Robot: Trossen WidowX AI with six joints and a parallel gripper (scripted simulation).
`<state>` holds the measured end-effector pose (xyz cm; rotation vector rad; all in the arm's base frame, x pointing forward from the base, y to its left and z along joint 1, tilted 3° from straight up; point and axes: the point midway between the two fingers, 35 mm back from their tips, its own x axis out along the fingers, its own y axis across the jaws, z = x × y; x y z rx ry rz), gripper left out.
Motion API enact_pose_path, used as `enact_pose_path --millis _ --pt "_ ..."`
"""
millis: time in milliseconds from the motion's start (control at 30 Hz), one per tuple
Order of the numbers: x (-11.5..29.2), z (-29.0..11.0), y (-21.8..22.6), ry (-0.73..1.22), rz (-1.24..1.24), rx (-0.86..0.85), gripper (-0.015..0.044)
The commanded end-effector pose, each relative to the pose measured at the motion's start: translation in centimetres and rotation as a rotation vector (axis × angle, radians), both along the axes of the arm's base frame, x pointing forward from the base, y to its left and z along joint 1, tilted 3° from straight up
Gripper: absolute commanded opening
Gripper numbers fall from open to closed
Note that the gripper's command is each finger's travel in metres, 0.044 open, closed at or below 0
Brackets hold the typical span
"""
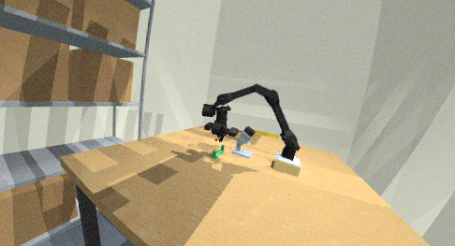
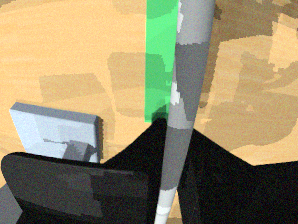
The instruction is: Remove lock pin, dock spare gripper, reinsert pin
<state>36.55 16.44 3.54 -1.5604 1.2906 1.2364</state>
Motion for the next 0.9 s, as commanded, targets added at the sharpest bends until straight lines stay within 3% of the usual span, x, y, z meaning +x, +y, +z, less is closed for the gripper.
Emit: enact_pose_path --millis 0,200,867 --pt "0.0 -0.1 0.0 0.001 -0.011 -0.001 0.0" --pt "-0.1 0.3 0.0 -0.007 -0.039 0.0 0.0002" --pt "-6.3 2.1 0.1 -0.004 -0.093 0.003 0.0"
